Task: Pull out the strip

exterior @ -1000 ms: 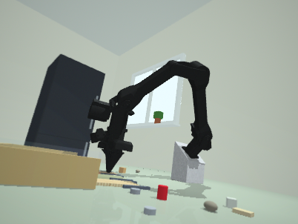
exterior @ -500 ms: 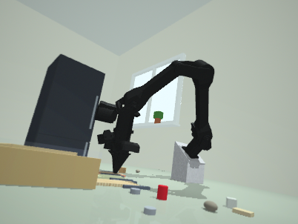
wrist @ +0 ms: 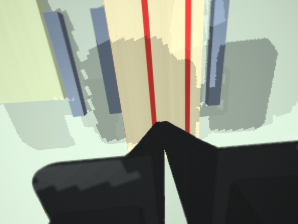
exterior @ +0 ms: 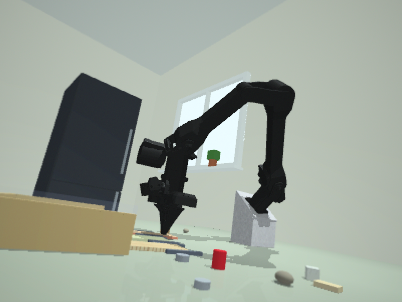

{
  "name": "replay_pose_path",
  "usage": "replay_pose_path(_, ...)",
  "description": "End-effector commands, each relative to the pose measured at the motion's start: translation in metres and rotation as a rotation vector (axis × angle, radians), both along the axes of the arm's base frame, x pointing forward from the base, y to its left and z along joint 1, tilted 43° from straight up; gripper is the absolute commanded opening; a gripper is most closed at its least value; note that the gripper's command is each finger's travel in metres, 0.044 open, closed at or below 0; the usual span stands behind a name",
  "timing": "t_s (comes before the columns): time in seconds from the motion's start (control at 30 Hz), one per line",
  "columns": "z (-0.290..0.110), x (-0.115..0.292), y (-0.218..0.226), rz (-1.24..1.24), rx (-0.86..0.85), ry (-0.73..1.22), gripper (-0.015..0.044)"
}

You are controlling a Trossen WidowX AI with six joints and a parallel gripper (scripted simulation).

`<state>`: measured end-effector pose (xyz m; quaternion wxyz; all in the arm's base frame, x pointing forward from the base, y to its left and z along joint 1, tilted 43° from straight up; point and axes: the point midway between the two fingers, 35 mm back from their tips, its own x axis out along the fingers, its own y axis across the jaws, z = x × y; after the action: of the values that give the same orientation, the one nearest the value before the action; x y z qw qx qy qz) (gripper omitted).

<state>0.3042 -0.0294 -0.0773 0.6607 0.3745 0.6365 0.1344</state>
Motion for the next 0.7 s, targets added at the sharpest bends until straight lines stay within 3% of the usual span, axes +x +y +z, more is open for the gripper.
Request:
replay_pose_path(0.0, -0.001, -0.01, 0.007, 0.014, 0.004, 0.011, 0.0)
replay_pose_path(0.67, 0.002, -0.039, 0.017, 0.014, 0.004, 0.013, 0.0)
